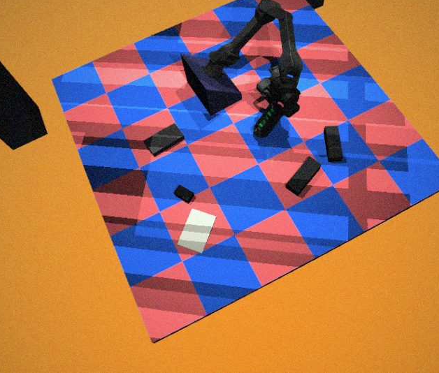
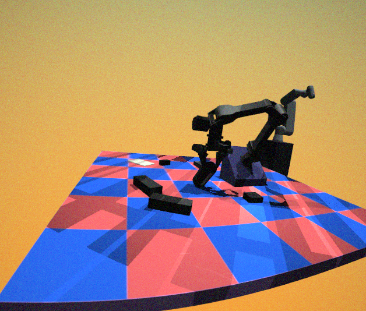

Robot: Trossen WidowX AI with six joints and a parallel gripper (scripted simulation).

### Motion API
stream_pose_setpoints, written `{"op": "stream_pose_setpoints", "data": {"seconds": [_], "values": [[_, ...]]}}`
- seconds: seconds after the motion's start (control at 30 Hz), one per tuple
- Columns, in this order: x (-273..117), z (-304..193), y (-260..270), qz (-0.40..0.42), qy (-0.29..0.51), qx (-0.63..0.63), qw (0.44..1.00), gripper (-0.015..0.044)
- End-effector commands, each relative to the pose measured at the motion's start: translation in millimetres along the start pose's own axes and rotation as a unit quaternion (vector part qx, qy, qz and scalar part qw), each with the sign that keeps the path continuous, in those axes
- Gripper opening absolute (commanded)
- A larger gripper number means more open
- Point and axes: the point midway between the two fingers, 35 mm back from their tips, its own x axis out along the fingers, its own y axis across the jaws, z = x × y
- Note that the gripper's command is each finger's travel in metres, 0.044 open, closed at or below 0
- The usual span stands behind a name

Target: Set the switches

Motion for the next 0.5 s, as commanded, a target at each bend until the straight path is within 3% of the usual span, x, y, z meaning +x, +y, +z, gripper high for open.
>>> {"op": "stream_pose_setpoints", "data": {"seconds": [0.0,0.47], "values": [[5.0,-0.3,2.7,0.005,0.003,0.005,1.0,0.0338],[11.2,8.6,2.7,0.005,0.002,0.004,1.0,0.0338]]}}
